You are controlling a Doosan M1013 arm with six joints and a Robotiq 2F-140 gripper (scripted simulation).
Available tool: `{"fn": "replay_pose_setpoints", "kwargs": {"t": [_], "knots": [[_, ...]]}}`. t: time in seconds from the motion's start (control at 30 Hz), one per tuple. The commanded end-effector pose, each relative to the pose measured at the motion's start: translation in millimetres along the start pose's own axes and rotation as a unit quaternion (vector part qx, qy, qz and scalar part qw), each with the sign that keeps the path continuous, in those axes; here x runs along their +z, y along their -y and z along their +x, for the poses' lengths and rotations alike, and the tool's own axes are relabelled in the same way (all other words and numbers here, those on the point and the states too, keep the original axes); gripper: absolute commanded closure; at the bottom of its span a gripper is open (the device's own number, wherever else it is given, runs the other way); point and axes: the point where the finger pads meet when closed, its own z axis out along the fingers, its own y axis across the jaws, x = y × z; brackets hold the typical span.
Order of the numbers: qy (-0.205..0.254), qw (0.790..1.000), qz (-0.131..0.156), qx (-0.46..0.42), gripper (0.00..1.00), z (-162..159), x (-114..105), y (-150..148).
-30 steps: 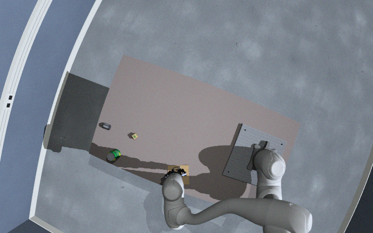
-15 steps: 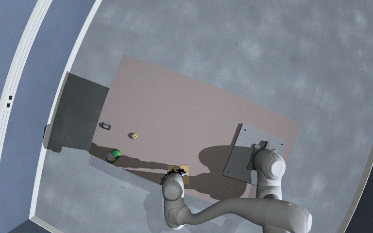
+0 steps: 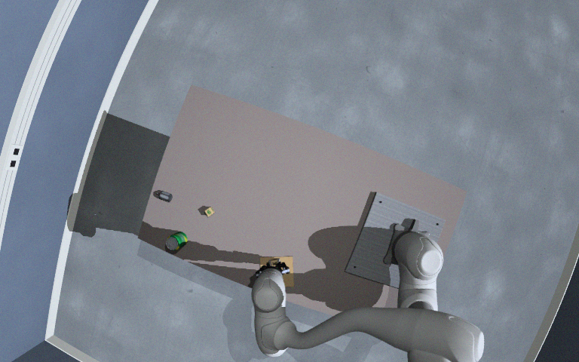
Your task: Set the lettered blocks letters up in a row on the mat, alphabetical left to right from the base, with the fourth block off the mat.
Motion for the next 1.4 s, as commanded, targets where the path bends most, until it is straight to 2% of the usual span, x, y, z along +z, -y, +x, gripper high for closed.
{"fn": "replay_pose_setpoints", "kwargs": {"t": [0.0,0.37,0.87,1.37], "knots": [[0.0,1.0,0.001,0.0,0.76,0.0,-0.6,0.5],[0.0,1.0,0.001,0.0,0.76,0.0,-0.6,0.5],[0.0,1.0,0.001,0.0,0.65,0.0,-0.6,0.5],[0.0,1.0,0.001,0.0,0.65,0.0,-3.5,0.5]]}}
